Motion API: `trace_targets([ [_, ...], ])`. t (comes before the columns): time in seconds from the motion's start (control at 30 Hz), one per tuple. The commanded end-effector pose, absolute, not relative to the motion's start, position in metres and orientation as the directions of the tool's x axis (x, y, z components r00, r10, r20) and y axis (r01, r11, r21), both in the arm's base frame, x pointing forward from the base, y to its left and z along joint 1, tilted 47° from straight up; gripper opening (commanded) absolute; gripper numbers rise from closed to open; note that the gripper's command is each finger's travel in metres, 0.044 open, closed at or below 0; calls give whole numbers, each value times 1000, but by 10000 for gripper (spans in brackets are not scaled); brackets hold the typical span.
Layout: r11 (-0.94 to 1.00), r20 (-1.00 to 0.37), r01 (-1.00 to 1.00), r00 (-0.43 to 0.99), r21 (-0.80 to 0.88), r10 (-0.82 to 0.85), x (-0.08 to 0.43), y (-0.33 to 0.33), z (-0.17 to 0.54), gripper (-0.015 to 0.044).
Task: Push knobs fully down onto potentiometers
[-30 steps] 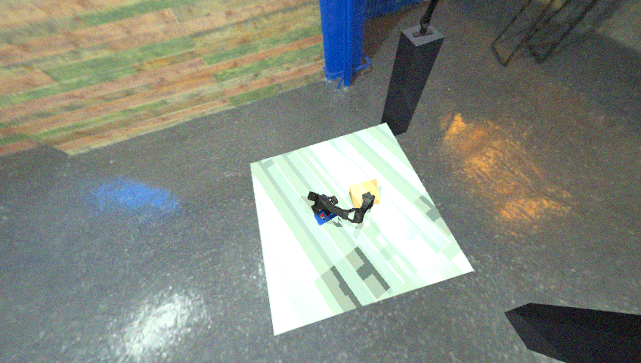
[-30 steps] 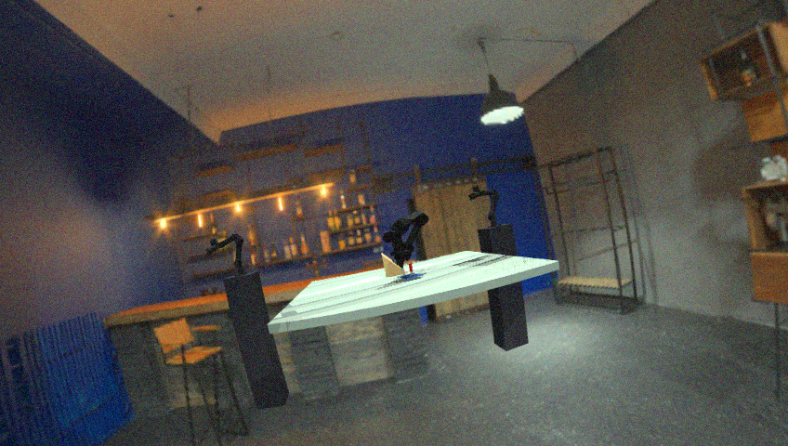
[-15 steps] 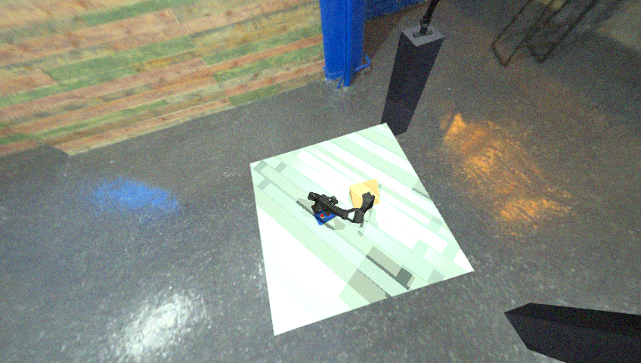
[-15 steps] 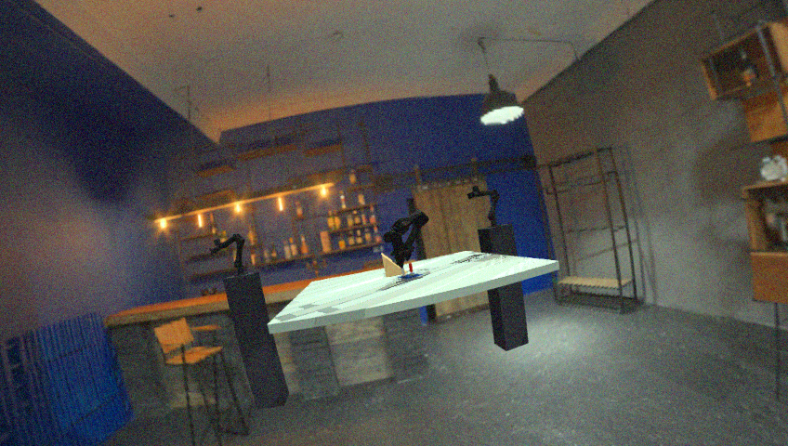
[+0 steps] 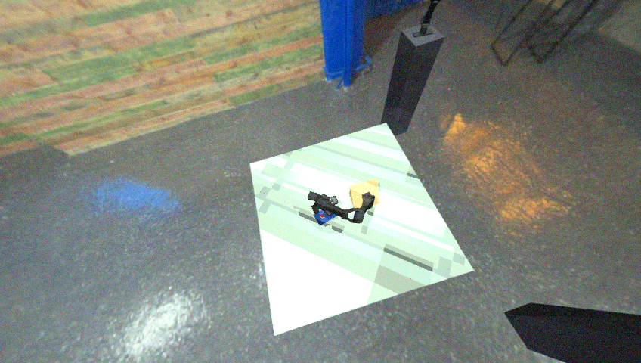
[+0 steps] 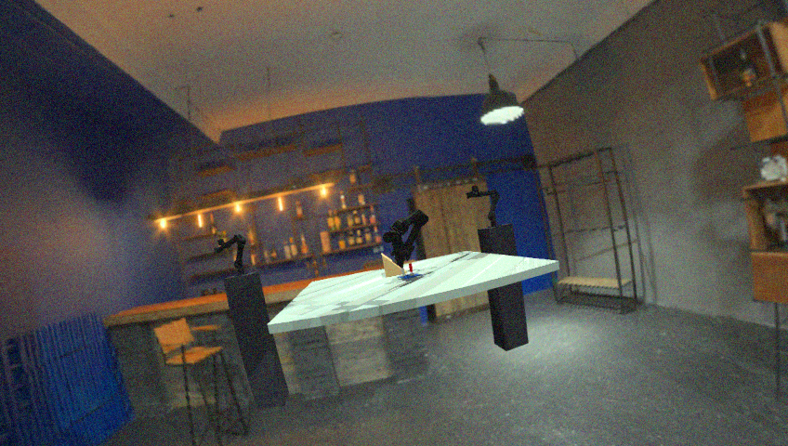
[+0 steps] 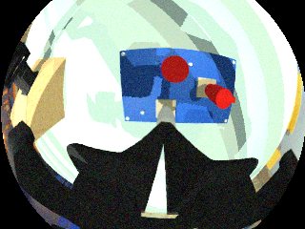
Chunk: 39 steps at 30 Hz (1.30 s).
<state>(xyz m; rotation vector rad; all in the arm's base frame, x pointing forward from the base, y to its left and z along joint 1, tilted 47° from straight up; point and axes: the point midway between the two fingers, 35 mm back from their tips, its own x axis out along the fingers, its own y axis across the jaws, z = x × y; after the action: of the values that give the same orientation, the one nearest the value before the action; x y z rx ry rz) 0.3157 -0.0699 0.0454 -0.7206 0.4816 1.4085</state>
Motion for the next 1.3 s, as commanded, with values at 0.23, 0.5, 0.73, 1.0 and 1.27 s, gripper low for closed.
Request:
trace_targets([
  [0.23,11,-691,-986,124,-166,712,315,-75,50,79],
  [0.5,48,-701,-984,155,-170,696,318,-83,57,131],
  [0.73,206,-711,-977,185,-57,679,325,-92,69,0],
  [1.0,383,-708,-912,175,145,684,330,-91,76,0],
  [1.27,530,-705,-778,165,336,689,335,-89,83,0],
])
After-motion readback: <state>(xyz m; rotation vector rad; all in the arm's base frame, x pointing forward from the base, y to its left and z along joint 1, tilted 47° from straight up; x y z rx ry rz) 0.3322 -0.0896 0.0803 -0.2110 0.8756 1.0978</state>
